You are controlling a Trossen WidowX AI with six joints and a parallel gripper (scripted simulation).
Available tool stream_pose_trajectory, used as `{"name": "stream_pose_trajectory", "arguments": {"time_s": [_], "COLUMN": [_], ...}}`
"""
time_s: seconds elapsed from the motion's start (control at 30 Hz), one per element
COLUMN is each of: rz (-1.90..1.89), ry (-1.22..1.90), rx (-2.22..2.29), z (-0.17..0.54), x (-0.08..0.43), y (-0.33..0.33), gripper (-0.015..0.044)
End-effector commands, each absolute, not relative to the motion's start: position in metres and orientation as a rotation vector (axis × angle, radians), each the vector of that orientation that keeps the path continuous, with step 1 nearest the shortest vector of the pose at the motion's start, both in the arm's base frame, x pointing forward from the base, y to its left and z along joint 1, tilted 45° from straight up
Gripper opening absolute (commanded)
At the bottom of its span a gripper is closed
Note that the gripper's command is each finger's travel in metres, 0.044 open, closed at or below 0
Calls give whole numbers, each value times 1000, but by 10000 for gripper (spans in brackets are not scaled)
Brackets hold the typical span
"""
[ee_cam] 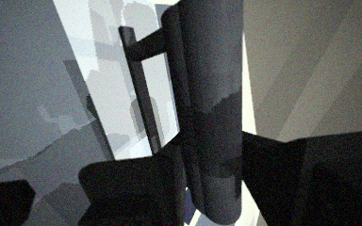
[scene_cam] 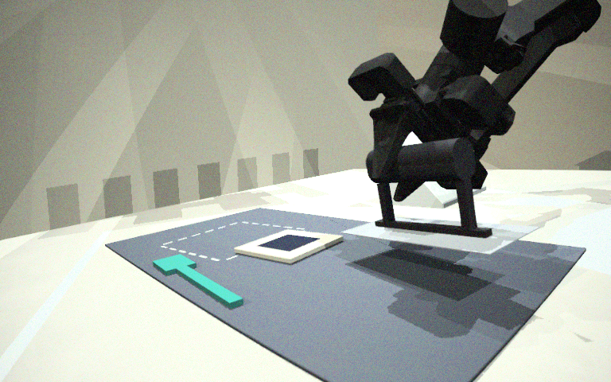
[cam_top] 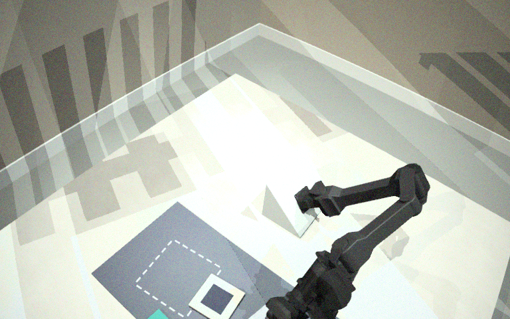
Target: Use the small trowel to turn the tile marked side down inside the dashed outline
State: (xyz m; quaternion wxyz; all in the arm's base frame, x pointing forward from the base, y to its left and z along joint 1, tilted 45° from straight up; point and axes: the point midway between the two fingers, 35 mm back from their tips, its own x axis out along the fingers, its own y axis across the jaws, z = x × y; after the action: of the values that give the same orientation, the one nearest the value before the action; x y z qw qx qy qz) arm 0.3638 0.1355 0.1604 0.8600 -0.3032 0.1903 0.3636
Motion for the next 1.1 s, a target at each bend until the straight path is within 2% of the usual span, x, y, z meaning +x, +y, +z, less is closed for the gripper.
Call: {"name": "stream_pose_trajectory", "arguments": {"time_s": [0.0, 0.37, 1.07], "rz": [790, 855, 857], "ry": [307, 85, 82], "rx": [-652, -713, -714], "z": [152, 133, 117], "x": [371, 371, 366], "y": [124, 101, 115], "gripper": [0, 0, 0]}}
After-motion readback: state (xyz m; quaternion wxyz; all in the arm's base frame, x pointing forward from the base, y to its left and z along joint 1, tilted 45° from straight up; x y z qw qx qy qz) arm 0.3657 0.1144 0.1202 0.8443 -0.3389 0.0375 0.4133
